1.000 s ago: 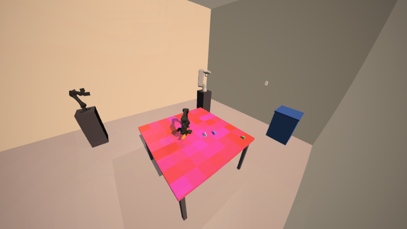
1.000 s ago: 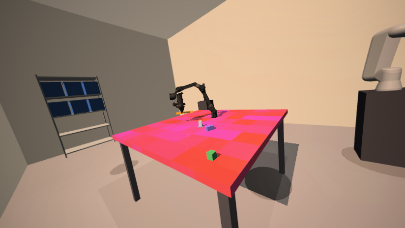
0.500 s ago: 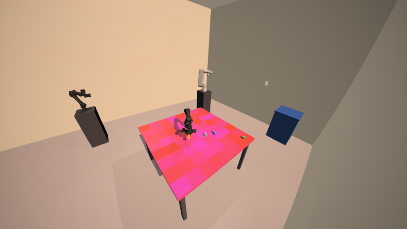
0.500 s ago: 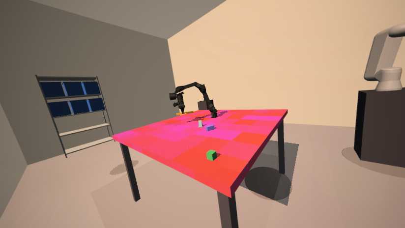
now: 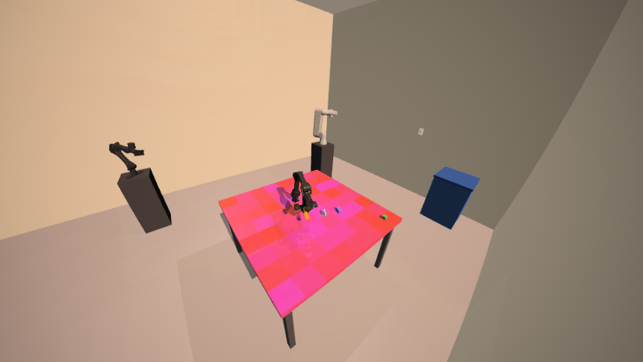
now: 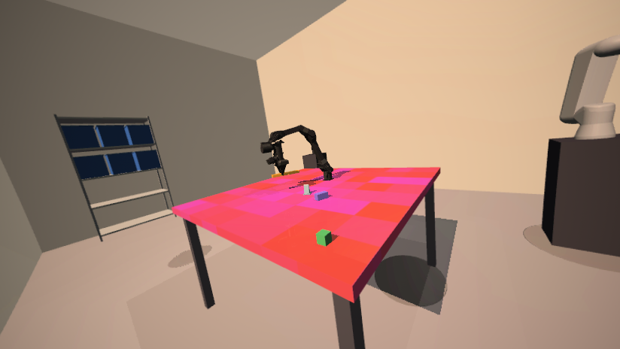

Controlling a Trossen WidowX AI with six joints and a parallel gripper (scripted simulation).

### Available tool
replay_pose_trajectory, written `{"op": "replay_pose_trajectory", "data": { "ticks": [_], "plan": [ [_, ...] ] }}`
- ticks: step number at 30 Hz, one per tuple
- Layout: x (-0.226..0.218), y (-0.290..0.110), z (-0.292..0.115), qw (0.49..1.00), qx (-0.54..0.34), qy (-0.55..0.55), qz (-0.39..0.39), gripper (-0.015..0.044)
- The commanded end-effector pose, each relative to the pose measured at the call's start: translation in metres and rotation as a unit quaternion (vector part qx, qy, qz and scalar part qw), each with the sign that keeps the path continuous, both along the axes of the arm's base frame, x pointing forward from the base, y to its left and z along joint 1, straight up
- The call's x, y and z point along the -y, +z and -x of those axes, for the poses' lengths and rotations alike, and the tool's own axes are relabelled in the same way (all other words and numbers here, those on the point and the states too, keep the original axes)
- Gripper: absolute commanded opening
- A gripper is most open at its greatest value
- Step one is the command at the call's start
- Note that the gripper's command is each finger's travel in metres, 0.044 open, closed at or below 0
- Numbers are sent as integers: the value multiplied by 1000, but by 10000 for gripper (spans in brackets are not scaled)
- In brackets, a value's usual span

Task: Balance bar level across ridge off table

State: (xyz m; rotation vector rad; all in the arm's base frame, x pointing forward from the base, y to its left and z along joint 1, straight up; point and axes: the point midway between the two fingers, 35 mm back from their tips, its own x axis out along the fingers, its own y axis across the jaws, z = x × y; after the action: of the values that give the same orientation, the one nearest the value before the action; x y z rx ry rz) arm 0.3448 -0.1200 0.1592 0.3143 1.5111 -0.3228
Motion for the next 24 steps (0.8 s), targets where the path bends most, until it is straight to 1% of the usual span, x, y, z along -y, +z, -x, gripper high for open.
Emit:
{"op": "replay_pose_trajectory", "data": {
  "ticks": [1, 24],
  "plan": [
    [-13, 1, -6, 999, 1, 36, 1, 0],
    [-98, 2, -29, 974, 1, 228, 3, 0]
  ]
}}
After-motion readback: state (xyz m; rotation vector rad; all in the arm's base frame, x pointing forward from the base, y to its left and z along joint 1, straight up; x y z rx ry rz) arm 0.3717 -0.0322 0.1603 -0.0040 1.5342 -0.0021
